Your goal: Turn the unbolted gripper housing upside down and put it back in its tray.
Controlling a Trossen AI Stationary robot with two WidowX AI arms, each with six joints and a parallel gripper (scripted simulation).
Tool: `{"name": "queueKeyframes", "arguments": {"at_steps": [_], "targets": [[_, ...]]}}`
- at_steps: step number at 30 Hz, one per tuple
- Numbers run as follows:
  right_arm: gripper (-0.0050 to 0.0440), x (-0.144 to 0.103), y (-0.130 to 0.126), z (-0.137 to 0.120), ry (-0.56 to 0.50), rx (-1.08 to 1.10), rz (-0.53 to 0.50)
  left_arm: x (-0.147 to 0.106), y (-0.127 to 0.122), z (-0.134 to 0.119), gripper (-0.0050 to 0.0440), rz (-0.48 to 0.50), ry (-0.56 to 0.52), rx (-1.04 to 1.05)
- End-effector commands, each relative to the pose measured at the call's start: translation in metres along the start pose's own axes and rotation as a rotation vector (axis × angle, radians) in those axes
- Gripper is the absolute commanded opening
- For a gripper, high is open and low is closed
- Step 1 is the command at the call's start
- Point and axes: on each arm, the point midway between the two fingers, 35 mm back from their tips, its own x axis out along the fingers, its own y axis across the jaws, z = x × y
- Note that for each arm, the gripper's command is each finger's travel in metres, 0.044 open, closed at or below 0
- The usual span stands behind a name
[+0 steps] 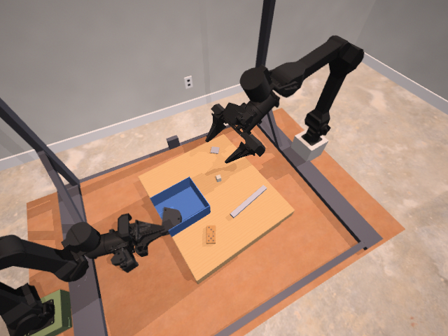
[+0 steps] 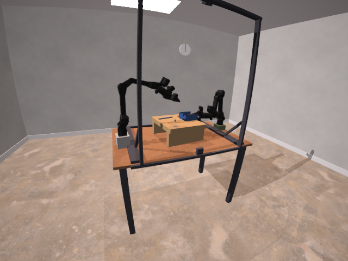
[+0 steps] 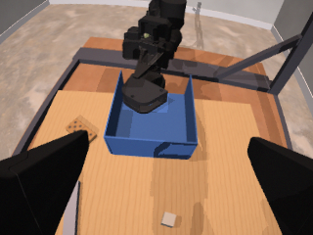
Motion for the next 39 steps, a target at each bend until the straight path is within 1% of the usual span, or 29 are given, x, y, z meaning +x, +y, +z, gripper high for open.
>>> {"name": "queueKeyframes", "arguments": {"at_steps": [1,9,39], "targets": [[0.0112,0.001,0.007,-0.001,0.003,0.013,0.017,-0.007,0.0,0.008,0.044,-0.003,-0.022,0.005],[0.0112,0.001,0.008,-0.001,0.0,0.009,0.017,-0.007,0.0,0.008,0.044,-0.003,-0.022,0.005],[0.0112,0.004,0.034,-0.002,0.0,0.01,0.018,-0.007,0.0,0.008,0.044,-0.003,-0.022,0.005]]}}
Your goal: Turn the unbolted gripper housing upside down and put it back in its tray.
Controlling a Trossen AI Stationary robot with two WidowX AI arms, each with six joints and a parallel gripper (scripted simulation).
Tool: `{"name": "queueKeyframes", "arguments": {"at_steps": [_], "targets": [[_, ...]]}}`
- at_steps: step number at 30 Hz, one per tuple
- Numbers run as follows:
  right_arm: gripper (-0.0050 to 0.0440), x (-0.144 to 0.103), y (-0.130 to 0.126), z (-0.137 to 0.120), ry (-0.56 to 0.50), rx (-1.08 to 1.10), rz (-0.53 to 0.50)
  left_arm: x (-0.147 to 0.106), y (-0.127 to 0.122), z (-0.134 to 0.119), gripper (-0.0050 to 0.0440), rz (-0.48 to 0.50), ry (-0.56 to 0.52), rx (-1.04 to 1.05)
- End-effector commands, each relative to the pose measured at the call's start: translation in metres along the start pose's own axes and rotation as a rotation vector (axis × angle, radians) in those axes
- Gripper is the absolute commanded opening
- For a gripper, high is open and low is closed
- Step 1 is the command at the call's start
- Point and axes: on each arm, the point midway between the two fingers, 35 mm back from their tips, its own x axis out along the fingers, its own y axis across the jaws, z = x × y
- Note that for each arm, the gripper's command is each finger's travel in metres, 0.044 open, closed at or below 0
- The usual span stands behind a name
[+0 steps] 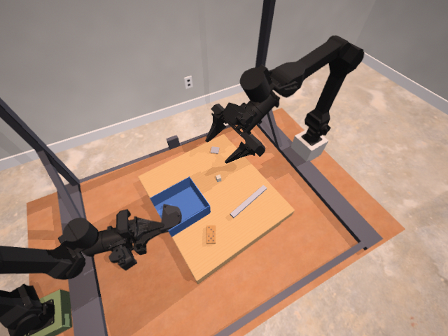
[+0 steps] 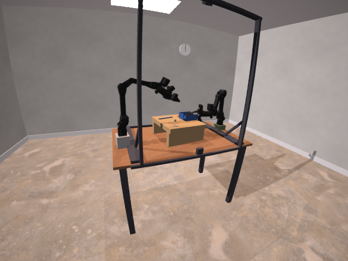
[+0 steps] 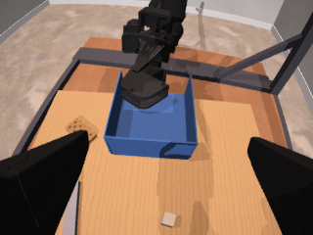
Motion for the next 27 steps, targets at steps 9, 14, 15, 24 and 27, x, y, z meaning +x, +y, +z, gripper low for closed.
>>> {"name": "queueKeyframes", "arguments": {"at_steps": [9,14,15,24,27], "targets": [[0.0112,0.002,0.025,-0.001,0.0,0.019,0.034,-0.007,0.0,0.008,0.044,-0.003,-0.022,0.005],[0.0112,0.002,0.028,-0.001,0.0,0.019,0.034,-0.007,0.0,0.008,0.044,-0.003,-0.022,0.005],[0.0112,0.002,0.029,-0.001,0.0,0.019,0.034,-0.007,0.0,0.008,0.044,-0.003,-0.022,0.005],[0.0112,0.001,0.038,0.0,0.0,0.019,0.034,-0.007,0.0,0.008,0.044,-0.003,-0.022,0.005],[0.0112,0.0,0.041,0.0,0.0,0.019,0.034,-0.007,0.0,0.008,0.044,-0.003,-0.022,0.005]]}}
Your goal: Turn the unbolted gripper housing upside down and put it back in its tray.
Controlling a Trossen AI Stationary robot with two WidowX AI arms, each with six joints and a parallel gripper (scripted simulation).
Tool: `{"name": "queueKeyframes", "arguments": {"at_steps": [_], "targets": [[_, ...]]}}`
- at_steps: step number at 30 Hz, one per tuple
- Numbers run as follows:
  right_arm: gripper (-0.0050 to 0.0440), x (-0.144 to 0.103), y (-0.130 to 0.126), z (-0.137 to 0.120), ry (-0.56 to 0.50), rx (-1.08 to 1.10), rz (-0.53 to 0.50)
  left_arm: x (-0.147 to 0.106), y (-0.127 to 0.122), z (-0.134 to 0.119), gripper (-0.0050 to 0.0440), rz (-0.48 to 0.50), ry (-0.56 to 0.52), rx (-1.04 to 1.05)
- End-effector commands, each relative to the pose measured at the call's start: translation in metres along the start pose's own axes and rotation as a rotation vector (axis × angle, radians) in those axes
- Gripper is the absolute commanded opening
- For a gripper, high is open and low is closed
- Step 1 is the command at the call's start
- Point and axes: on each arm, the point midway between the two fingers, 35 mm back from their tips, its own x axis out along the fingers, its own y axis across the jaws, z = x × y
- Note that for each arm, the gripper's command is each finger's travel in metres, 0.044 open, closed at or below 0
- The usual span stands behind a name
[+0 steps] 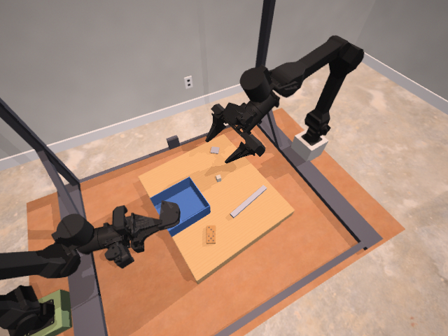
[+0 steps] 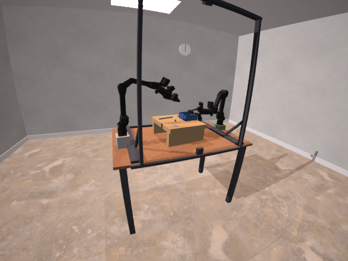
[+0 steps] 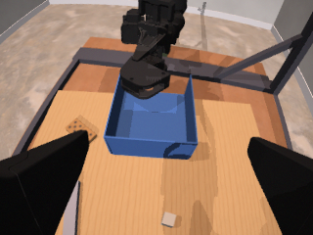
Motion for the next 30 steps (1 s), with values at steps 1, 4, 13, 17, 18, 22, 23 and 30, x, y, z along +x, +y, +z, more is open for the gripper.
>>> {"name": "queueKeyframes", "arguments": {"at_steps": [1,4,13,17,18,22,23,30], "targets": [[0.0112,0.001,0.019,-0.001,0.0,0.02,0.035,-0.007,0.0,0.008,0.044,-0.003,-0.022,0.005],[0.0112,0.001,0.02,0.0,0.0,0.02,0.035,-0.007,0.0,0.008,0.044,-0.003,-0.022,0.005],[0.0112,-0.001,0.029,0.001,0.0,0.02,0.035,-0.007,0.0,0.008,0.044,-0.003,-0.022,0.005],[0.0112,-0.001,0.031,0.001,0.0,0.02,0.035,-0.007,0.0,0.008,0.044,-0.003,-0.022,0.005],[0.0112,-0.001,0.032,0.001,0.0,0.02,0.035,-0.007,0.0,0.008,0.044,-0.003,-0.022,0.005],[0.0112,-0.001,0.032,0.001,0.0,0.02,0.035,-0.007,0.0,0.008,0.044,-0.003,-0.022,0.005],[0.0112,-0.001,0.032,0.001,0.0,0.02,0.035,-0.007,0.0,0.008,0.044,-0.003,-0.022,0.005],[0.0112,-0.002,0.032,0.001,0.0,0.02,0.035,-0.007,0.0,0.008,0.044,-0.003,-0.022,0.005]]}}
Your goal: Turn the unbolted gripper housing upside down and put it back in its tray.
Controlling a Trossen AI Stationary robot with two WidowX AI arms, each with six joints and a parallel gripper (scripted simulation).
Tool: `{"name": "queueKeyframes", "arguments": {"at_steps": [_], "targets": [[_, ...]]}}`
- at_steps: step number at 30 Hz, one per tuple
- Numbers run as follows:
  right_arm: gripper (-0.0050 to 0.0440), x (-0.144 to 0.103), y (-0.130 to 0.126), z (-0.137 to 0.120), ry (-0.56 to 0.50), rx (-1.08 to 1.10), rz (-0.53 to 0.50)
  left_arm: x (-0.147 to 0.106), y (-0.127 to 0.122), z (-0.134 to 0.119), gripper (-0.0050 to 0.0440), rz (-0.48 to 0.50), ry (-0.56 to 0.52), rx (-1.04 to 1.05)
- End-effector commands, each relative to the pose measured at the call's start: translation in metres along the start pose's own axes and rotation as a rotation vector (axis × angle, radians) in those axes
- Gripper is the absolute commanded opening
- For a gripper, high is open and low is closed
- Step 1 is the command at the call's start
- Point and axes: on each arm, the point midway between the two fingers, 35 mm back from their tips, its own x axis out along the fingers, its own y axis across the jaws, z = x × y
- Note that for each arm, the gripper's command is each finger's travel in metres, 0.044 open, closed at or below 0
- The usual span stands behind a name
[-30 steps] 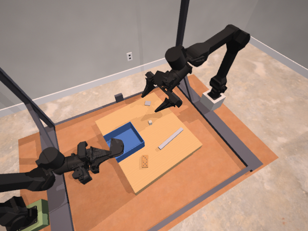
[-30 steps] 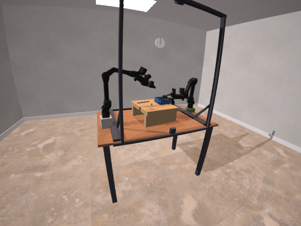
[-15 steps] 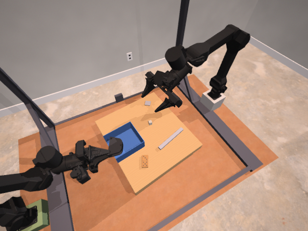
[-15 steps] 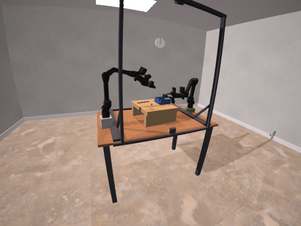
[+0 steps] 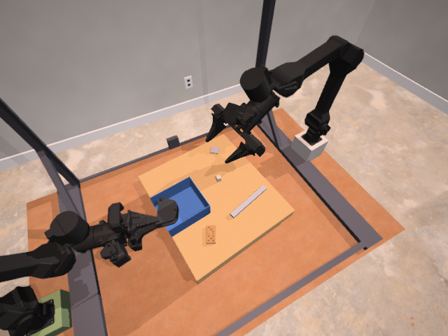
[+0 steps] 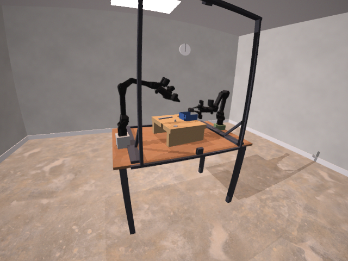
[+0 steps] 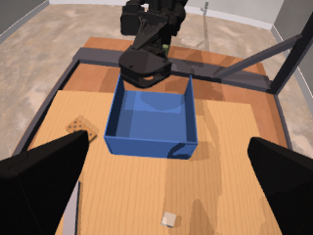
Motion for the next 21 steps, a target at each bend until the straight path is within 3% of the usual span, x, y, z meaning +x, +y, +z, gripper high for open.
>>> {"name": "queueKeyframes", "arguments": {"at_steps": [1,21], "targets": [[0.0112,0.0,0.011,0.0,0.0,0.015,0.026,-0.007,0.0,0.008,0.044,-0.003,-0.022,0.005],[0.0112,-0.016,0.013,0.005,0.001,0.016,0.025,-0.007,0.0,0.008,0.044,-0.003,-0.022,0.005]]}}
